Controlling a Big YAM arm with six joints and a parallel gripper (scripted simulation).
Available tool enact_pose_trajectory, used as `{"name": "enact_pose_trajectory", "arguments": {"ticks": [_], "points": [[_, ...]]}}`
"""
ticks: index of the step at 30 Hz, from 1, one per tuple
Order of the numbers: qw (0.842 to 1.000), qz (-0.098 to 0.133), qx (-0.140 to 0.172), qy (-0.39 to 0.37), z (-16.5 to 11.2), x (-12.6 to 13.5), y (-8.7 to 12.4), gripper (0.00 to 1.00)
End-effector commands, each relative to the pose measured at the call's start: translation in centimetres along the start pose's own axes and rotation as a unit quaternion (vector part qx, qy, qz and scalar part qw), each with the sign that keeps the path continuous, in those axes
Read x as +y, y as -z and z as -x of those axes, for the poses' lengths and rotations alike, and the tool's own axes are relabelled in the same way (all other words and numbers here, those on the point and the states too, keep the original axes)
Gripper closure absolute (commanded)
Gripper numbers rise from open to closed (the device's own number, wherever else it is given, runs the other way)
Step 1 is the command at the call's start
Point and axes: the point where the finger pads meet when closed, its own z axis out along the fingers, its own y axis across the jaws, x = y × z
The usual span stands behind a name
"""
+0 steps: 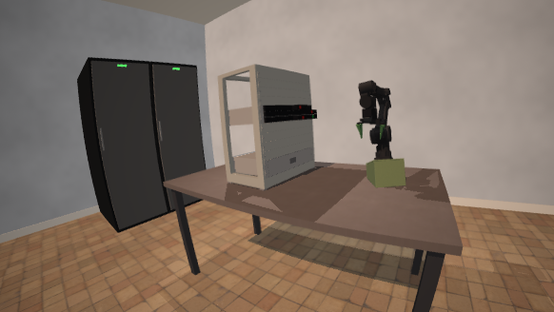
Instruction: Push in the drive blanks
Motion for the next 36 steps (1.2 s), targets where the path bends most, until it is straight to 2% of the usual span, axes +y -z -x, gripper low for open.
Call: {"name": "enact_pose_trajectory", "arguments": {"ticks": [1,18,19,25,28,30,35,36], "points": [[1.000,-0.001,-0.015,-0.003,0.7,-0.3,1.2,0.00],[1.000,-0.005,-0.021,-0.015,0.7,-0.3,0.1,0.00],[0.999,-0.007,-0.043,-0.019,1.6,-0.7,1.8,0.00],[0.999,-0.012,-0.034,-0.026,1.2,-0.6,-0.2,0.00],[0.998,-0.018,-0.053,-0.034,2.0,-1.0,0.5,0.00],[0.998,-0.021,-0.051,-0.037,1.9,-1.0,-0.3,0.00],[0.997,-0.027,-0.065,-0.045,2.4,-1.2,-0.4,0.00],[0.993,-0.031,-0.099,-0.054,3.8,-1.9,2.1,0.00]]}}
